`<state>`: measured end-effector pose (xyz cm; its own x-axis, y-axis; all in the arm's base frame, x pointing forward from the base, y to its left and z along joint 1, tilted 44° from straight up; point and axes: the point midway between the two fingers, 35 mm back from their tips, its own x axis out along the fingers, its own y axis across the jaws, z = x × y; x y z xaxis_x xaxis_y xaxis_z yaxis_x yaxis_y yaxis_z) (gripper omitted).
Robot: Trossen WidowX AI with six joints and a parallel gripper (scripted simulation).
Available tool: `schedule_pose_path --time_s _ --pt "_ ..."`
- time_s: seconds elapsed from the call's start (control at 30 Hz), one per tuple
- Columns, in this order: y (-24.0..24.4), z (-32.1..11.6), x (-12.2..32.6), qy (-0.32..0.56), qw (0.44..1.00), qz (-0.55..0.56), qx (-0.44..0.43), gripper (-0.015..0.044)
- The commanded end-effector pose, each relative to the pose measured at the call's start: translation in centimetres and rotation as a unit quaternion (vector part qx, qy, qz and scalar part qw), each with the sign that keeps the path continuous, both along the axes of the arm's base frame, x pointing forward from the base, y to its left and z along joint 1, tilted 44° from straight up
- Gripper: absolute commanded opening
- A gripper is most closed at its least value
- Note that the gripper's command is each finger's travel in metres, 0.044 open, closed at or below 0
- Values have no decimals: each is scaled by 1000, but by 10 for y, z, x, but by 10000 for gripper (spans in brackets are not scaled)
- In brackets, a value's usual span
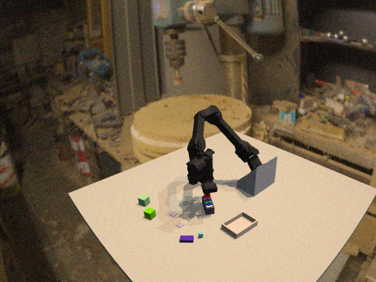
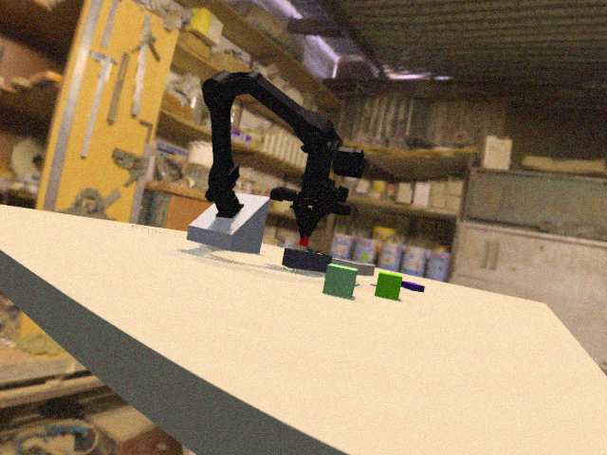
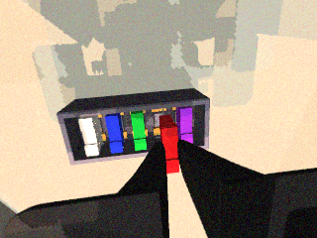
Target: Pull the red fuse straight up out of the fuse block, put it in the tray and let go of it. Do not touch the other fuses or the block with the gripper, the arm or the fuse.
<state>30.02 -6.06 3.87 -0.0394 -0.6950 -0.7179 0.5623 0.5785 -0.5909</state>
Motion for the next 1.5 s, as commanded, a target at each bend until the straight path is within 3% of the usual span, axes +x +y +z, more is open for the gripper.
schedule_pose_path --time_s 0.0,0.7,1.47 --pt "2 1 0 -1 1000 -1 2 0" --pt "21 16 3 -1 1000 -1 3 0" --pt "118 -65 34 -2 1000 2 15 0"
